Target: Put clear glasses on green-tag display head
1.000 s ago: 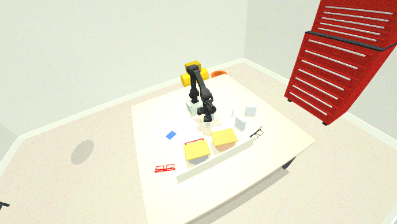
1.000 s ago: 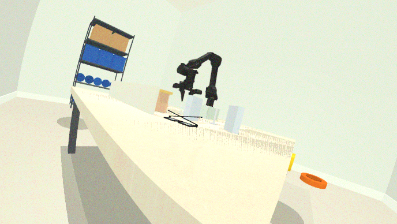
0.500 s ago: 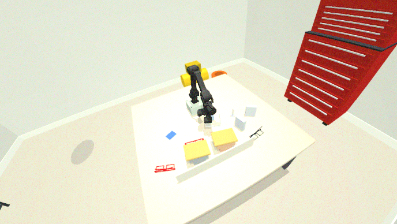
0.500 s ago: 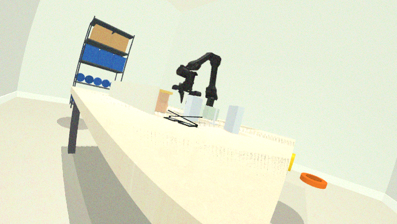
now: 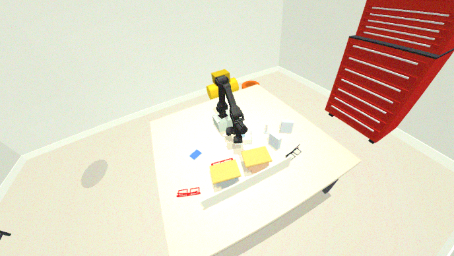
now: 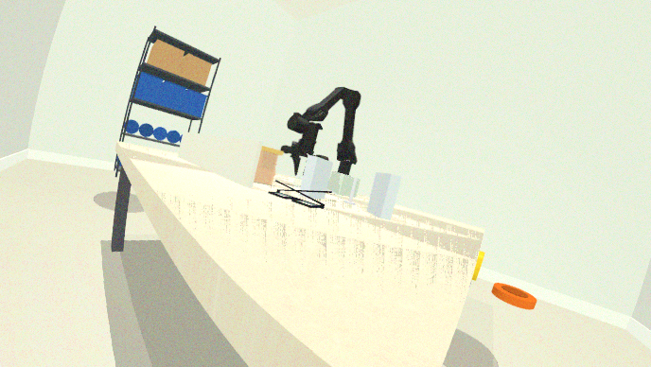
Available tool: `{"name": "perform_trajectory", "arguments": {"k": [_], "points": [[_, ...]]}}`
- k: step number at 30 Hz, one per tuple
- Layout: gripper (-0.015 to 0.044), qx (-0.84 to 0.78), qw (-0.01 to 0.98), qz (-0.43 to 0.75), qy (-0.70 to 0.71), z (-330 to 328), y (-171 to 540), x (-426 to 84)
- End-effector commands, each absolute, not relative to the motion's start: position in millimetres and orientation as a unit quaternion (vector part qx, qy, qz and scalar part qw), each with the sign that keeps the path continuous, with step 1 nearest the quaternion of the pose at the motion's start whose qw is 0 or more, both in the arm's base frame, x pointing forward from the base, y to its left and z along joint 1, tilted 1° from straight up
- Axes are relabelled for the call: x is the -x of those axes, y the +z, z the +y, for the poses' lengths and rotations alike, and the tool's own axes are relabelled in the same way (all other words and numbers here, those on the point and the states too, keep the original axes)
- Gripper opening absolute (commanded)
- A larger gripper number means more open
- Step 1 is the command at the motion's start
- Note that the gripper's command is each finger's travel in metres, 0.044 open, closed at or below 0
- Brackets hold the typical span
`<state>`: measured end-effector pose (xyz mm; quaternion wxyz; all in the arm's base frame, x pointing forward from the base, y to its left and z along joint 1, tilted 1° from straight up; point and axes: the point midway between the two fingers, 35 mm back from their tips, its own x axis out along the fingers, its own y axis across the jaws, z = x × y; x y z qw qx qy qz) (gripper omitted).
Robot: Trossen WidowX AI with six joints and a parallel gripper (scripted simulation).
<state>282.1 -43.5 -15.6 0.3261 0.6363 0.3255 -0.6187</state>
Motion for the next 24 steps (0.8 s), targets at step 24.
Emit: {"name": "perform_trajectory", "arguments": {"k": [24], "points": [[0.0140, -0.633, 0.324, 0.326, -0.623, -43.2, -37.8, -278.2]]}}
